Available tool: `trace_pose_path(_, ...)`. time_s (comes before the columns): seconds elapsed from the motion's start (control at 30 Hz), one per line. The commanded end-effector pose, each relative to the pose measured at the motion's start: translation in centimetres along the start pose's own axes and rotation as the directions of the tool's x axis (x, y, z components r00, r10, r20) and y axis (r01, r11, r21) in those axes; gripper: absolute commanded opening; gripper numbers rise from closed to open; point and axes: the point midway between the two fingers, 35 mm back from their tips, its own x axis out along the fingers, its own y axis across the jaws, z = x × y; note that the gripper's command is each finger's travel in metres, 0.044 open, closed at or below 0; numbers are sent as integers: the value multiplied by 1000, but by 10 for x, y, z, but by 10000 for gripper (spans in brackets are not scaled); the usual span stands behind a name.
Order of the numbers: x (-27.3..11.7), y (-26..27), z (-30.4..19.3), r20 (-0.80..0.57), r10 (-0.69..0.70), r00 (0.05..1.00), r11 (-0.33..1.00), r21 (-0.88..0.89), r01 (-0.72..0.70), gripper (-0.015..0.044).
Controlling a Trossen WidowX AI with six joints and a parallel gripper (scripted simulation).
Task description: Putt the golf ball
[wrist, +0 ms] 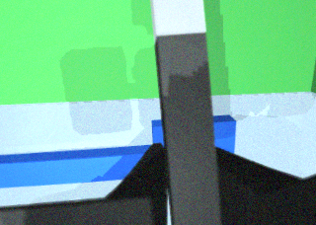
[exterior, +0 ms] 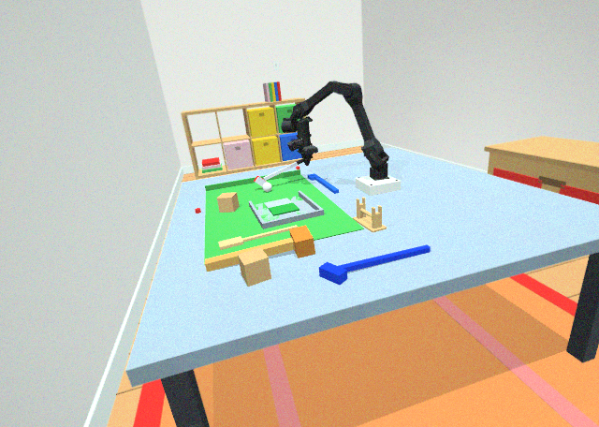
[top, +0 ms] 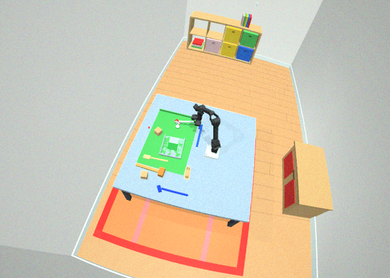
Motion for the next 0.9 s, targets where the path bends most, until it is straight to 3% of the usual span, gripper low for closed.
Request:
trace_pose_path(0.0,0,56,0,5,5,1000,1000,-9,-5,0)
trace_pose_path(0.1,3,87,-6,6,7,1000,1000,-10,-7,0)
trace_pose_path(0.33,0,89,-6,6,7,1000,1000,-10,-7,0)
trace_pose_path(0.87,-57,88,-7,6,7,1000,1000,-10,-7,0)
